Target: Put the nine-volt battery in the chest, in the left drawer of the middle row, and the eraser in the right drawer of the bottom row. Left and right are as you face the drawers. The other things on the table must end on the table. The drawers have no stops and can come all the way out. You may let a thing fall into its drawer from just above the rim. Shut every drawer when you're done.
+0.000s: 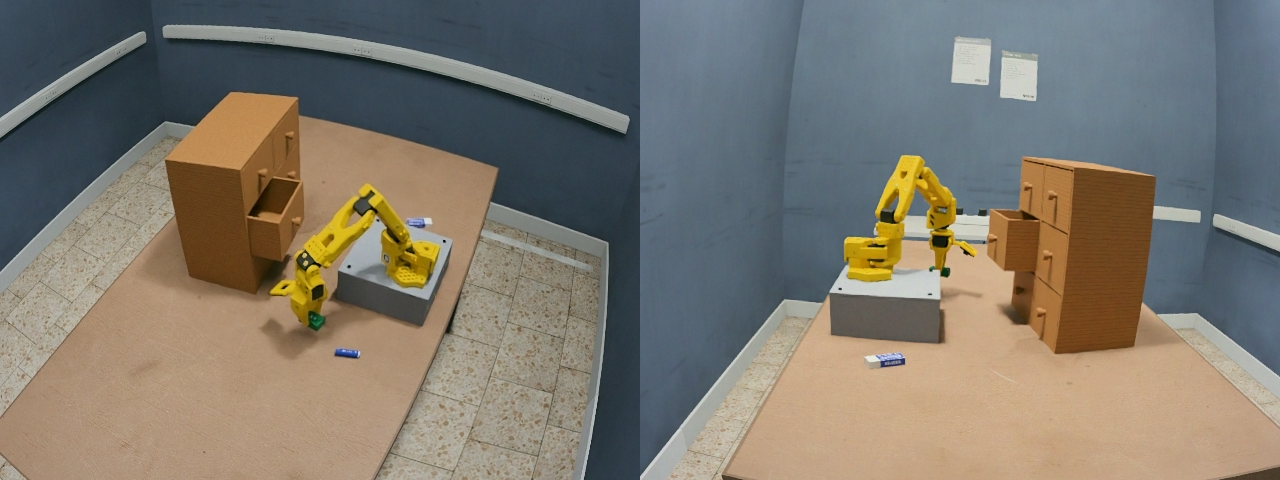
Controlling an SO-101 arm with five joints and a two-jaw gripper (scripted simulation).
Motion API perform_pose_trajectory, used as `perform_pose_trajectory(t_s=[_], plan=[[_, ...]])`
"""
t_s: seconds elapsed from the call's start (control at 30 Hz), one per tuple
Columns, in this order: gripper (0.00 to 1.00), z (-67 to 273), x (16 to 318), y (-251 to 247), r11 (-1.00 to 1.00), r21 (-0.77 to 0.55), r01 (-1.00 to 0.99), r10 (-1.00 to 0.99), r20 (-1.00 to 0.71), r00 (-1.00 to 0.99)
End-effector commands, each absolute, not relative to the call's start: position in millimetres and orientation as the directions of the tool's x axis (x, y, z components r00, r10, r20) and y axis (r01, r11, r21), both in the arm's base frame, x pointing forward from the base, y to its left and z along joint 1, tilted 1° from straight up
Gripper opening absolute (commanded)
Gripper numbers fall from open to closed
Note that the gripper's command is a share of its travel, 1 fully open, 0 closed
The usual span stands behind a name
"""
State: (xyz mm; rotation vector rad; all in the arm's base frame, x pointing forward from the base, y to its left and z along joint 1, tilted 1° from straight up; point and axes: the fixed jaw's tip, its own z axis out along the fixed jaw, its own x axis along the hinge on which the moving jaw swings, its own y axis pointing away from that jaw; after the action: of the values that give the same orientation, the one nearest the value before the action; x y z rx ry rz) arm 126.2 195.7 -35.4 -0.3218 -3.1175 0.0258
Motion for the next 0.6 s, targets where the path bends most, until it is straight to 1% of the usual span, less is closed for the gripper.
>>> perform_pose_trajectory(t_s=[0.0,0.1,0.57], plan=[[0.0,-30,125,195,0.979,-0.012,0.206,0.206,0.005,-0.979],[0.0,-30,125,195,0.979,-0.012,0.206,0.206,0.005,-0.979],[0.0,-29,126,180,0.996,-0.01,-0.083,-0.083,0.009,-0.996]])
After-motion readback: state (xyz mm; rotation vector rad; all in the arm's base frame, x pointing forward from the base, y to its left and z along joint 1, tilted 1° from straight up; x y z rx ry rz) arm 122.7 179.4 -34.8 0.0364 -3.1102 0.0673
